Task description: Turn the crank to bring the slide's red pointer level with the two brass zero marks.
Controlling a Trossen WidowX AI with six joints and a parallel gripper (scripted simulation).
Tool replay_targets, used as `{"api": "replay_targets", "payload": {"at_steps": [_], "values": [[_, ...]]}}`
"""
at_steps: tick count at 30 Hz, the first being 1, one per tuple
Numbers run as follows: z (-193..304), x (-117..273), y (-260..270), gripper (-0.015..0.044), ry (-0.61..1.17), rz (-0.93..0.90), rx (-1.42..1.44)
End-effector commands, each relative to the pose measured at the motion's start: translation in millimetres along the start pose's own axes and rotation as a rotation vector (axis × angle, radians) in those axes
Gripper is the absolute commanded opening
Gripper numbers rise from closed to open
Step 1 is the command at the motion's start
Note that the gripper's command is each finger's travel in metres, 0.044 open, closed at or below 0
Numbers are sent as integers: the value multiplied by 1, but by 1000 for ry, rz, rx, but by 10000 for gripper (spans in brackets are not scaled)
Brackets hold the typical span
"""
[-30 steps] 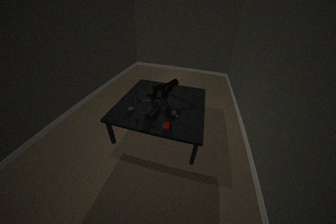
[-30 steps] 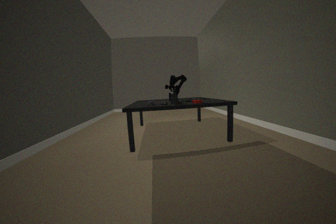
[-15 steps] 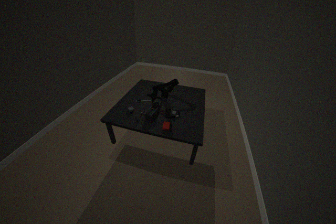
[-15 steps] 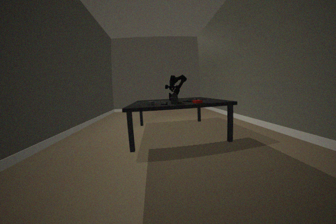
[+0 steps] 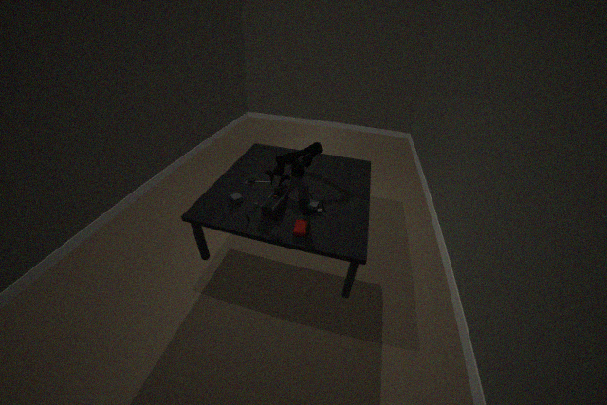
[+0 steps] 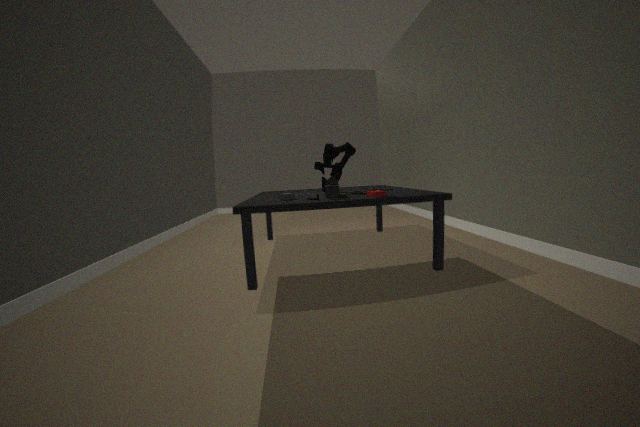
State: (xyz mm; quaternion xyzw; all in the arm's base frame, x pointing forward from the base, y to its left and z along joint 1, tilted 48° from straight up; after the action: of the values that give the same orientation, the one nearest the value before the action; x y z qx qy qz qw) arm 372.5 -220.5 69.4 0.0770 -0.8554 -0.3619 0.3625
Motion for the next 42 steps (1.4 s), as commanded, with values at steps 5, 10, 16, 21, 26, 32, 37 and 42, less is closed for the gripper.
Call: {"api": "replay_targets", "payload": {"at_steps": [5,10,16,21,26,32,37,42], "values": [[0,0,0,440,0,1,0],[0,0,0,309,0,1,0],[0,0,0,151,0,1,0],[0,0,0,20,0,1,0],[0,0,0,0,0,1,0],[0,0,0,0,0,0,0],[0,0,0,0,0,0,0],[0,0,0,26,0,0,0]]}}
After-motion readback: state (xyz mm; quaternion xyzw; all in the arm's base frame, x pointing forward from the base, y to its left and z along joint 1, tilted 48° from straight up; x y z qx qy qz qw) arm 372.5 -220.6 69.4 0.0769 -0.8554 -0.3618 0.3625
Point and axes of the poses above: the point midway between the two fingers, 35 mm back from their tips, its own x axis back along the fingers, its own y axis across the jaws, z = x × y, the point moved 8 cm from there along x, back along the fingers, and after that the axes turned 1 degree about -x, right-handed, at the moved point
